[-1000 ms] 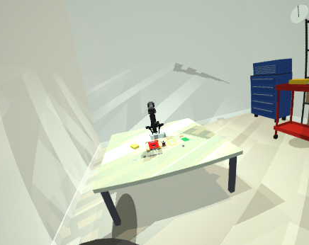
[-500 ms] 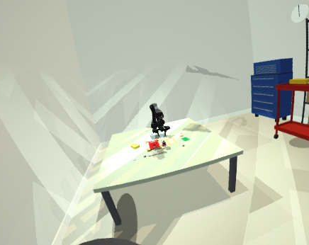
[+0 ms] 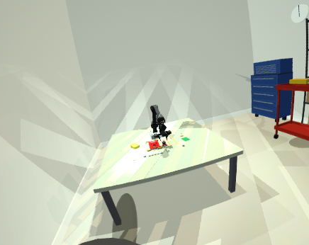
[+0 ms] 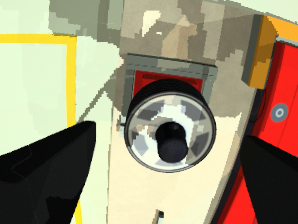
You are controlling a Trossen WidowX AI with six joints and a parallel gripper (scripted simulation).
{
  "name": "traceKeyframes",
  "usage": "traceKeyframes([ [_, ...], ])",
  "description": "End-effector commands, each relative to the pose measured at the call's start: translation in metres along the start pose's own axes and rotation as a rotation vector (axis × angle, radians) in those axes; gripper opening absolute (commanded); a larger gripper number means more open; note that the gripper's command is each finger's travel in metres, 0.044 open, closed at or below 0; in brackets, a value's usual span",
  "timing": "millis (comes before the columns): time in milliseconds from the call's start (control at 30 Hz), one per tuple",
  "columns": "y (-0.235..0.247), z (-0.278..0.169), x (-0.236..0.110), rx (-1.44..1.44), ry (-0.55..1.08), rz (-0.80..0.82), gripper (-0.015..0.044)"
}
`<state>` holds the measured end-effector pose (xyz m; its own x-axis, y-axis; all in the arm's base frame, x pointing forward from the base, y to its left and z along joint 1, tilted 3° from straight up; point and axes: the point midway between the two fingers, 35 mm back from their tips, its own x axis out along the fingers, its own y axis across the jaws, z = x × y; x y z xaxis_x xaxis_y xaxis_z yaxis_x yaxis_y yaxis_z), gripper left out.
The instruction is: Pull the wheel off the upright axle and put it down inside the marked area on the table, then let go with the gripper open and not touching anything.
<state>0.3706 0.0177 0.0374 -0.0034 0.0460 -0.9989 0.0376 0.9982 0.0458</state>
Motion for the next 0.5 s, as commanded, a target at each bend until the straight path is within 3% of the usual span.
traceKeyframes([
  [0,-0.0002,-0.0018,0.0163,0.005,-0.004,-0.002,0.0300],
  [100,-0.0003,-0.0024,0.0193,0.005,-0.004,-0.002,0.0300],
  [233,-0.0002,-0.0030,0.0157,0.000,0.006,0.000,0.0195],
  [467,-0.0002,-0.0030,0.0157,0.000,0.006,0.000,0.0148],
])
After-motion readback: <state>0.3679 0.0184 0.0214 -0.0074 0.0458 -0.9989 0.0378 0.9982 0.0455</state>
